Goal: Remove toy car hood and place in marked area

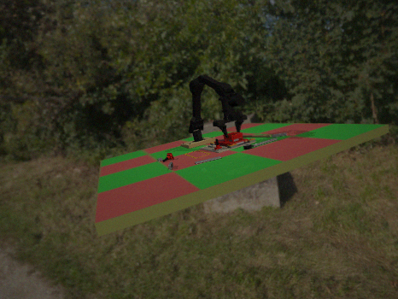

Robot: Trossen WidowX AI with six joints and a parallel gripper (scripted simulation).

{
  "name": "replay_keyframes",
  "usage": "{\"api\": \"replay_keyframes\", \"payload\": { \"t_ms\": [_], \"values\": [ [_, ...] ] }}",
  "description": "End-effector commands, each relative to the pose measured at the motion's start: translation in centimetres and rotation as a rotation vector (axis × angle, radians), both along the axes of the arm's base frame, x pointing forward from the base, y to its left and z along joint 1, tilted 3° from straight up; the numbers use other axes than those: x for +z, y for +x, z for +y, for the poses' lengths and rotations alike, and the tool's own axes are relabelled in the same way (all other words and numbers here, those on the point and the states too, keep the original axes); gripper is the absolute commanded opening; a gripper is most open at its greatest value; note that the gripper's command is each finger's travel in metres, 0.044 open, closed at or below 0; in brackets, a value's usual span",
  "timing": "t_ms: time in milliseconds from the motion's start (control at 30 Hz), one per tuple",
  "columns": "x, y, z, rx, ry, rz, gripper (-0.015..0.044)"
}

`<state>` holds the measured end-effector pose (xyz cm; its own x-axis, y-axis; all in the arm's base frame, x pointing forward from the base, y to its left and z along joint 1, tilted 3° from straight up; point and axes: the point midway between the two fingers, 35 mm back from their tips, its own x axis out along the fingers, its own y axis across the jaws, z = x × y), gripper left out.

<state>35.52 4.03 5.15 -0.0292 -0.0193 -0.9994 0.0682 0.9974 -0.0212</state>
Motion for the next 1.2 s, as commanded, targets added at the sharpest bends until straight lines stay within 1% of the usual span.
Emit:
{"api": "replay_keyframes", "payload": {
  "t_ms": [0,533,933,1000,1067,1167],
  "values": [
    [0.4,0.1,0.0,0.000,0.000,-0.003,0.0000],
    [1.7,0.1,0.0,0.000,0.000,-0.003,0.0000],
    [5.8,0.2,0.1,0.000,0.000,-0.003,0.0000],
    [5.8,0.2,0.1,0.000,0.000,-0.003,0.0000],
    [5.0,0.2,-0.2,0.002,0.000,0.002,0.0000],
    [5.1,0.2,-1.7,0.001,-0.001,0.001,0.0000]
  ]
}}
